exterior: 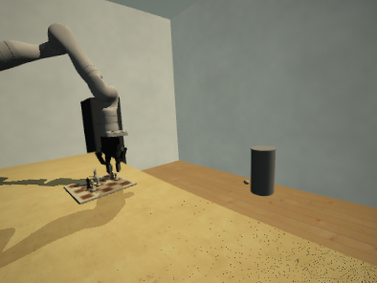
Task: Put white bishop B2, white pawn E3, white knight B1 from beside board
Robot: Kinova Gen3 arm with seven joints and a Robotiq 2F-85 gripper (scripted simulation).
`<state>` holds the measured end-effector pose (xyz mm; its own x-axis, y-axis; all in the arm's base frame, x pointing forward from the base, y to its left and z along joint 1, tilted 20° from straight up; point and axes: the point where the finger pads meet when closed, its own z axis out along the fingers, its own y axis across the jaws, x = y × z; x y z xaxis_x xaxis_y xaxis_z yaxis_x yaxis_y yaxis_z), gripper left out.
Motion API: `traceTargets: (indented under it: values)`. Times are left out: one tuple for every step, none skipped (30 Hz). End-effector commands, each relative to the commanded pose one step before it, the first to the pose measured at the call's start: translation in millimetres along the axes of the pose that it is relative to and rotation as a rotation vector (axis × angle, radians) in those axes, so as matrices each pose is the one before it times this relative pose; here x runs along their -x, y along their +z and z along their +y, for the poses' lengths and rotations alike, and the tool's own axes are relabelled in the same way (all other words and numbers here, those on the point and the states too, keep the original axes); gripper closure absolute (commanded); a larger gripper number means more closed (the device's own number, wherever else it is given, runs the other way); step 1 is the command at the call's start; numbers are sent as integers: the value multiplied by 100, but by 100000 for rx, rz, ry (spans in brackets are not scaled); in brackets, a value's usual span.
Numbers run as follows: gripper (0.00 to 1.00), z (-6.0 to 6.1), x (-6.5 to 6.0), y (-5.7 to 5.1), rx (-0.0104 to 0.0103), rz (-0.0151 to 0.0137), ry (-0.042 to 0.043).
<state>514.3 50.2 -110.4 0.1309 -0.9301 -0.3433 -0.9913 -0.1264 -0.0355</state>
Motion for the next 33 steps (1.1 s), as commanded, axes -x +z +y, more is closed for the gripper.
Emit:
traceTargets:
  values:
    - [66, -674, 33, -2287, -1788, 422, -282]
    - [66, 0, 0, 0, 0, 0, 0]
    - [66, 0, 0, 0, 0, 0, 0]
    - [66, 0, 0, -580, 0, 0, 0]
    - [66, 0, 0, -563, 0, 0, 0]
    - [66, 0, 0, -536, 0, 0, 0]
    - [66, 0, 0, -502, 0, 0, 0]
    - [66, 0, 0, -460, 0, 0, 0]
    - [66, 0, 0, -412, 0, 0, 0]
    - [66, 0, 0, -360, 0, 0, 0]
    - [66, 0, 0, -305, 0, 0, -1]
    - [66, 1, 0, -249, 0, 0, 1]
    - [66, -1, 0, -192, 0, 0, -1]
    - [66, 0, 0, -140, 0, 0, 0]
    - [66, 0, 0, -91, 0, 0, 0]
    - [66, 0, 0, -50, 0, 0, 0]
    - [66, 0, 0, -20, 0, 0, 0]
    - [66, 0, 0, -3, 0, 0, 0]
    - [66, 0, 0, 0, 0, 0, 0]
    - [66, 0, 0, 0, 0, 0, 0]
    - [0, 0, 0, 0, 0, 0, 0]
    - [0, 0, 0, 0, 0, 0, 0]
    - [0, 0, 0, 0, 0, 0, 0]
    - [0, 0, 0, 0, 0, 0, 0]
    - [0, 0, 0, 0, 0, 0, 0]
    - [0, 0, 0, 0, 0, 0, 0]
    - [0, 0, 0, 0, 0, 0, 0]
    - [0, 0, 0, 0, 0, 0, 0]
    - [0, 0, 0, 0, 0, 0, 0]
    - [0, 0, 0, 0, 0, 0, 0]
    - [0, 0, 0, 0, 0, 0, 0]
    - [0, 0, 0, 0, 0, 0, 0]
    - [0, 0, 0, 0, 0, 0, 0]
